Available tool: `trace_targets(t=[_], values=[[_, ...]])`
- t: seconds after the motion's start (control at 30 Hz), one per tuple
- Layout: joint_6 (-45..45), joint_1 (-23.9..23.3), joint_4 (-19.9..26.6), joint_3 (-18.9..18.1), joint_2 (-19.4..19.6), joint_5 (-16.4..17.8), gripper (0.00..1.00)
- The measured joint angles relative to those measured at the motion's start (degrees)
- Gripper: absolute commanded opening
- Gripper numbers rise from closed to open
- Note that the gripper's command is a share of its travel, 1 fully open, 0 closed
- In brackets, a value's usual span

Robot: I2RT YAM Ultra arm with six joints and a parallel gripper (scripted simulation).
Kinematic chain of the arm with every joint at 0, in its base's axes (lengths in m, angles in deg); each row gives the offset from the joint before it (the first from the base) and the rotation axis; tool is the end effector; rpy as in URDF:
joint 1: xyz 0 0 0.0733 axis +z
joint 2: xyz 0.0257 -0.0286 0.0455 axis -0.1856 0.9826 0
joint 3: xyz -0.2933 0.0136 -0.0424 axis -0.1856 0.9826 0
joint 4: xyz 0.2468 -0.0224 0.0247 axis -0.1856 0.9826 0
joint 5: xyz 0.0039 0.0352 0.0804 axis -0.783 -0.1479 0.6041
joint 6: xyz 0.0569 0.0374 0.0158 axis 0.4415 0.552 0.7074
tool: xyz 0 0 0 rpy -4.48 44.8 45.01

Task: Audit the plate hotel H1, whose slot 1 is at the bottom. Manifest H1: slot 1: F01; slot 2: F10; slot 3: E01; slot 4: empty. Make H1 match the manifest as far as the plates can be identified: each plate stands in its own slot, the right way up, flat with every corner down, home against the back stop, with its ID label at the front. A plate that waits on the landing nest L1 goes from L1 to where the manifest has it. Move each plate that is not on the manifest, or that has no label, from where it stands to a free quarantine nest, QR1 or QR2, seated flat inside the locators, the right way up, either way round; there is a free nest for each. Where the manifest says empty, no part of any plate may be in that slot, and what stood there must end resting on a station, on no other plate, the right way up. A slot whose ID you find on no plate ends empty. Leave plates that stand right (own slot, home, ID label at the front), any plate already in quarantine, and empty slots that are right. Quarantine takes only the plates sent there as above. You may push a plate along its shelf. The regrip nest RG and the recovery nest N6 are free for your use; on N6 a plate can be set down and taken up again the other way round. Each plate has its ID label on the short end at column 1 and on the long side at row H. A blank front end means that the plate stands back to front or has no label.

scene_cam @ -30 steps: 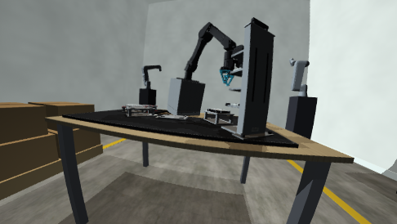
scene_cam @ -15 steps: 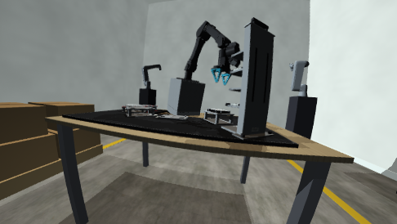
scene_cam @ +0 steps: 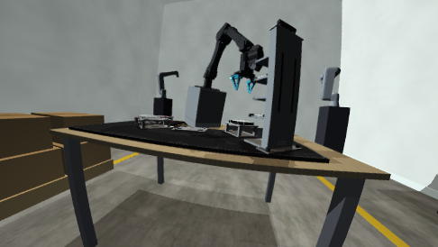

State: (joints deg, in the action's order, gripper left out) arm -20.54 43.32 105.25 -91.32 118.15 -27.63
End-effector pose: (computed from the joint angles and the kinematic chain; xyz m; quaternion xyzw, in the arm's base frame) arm 0.2137 0.2955 0.1801 -0.4030 0.9104 0.0455 0.0820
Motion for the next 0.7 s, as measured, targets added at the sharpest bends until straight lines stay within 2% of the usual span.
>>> trace_targets(t=[0.13, 0.27, 0.5, 0.7], values=[[4.4, 0.0, -0.2, 0.1, 0.0, 0.0, 1.00], [6.5, 0.0, -1.7, 1.0, 1.6, 0.0, 1.00], [7.6, 0.0, -4.5, 2.0, 3.6, 0.0, 1.00], [7.8, 0.0, -7.8, 3.0, 6.8, 0.0, 1.00]])
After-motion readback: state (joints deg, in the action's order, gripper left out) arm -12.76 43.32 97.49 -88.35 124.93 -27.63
